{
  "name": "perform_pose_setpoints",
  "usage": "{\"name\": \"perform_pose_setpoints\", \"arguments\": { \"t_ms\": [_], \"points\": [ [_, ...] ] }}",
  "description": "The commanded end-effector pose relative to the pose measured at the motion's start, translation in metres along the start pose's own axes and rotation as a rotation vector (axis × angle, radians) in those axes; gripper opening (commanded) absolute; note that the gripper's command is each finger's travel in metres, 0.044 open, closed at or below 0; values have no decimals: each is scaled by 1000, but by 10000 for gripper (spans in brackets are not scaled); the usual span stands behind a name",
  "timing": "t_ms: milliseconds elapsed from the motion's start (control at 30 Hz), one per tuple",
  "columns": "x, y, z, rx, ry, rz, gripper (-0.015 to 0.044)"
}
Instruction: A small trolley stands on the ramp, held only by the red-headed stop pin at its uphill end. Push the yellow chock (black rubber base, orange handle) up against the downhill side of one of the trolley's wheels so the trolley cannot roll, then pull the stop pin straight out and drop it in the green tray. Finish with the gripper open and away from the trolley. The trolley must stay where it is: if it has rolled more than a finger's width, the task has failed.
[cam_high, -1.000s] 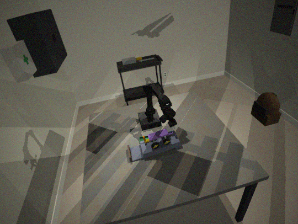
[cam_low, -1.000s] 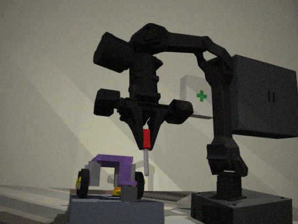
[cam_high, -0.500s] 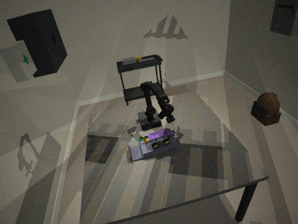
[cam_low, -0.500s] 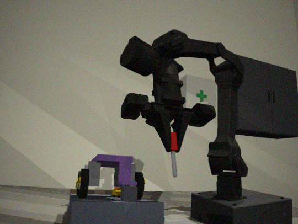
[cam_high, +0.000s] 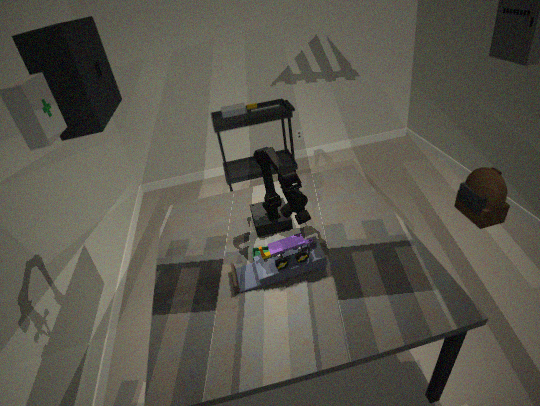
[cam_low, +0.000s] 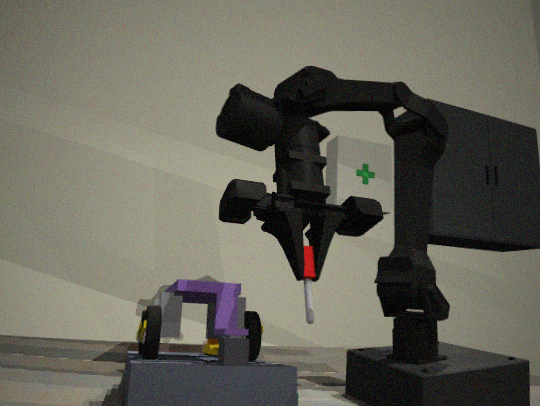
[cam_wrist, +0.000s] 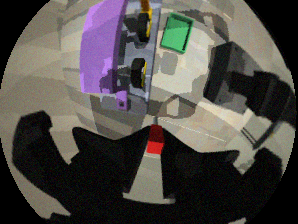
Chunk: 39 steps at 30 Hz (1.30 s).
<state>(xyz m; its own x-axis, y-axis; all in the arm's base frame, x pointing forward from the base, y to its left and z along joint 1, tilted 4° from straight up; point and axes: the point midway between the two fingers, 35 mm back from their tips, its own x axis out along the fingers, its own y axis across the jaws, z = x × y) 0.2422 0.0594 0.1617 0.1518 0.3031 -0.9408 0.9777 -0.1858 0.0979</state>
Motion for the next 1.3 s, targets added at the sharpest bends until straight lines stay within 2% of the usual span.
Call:
{"name": "perform_pose_setpoints", "arguments": {
  "t_ms": [0, 1267],
  "points": [
    [-1, -2, 13, -2, 4, -2, 0],
    [-22, -2, 155, -3, -10, -4, 0]
  ]
}}
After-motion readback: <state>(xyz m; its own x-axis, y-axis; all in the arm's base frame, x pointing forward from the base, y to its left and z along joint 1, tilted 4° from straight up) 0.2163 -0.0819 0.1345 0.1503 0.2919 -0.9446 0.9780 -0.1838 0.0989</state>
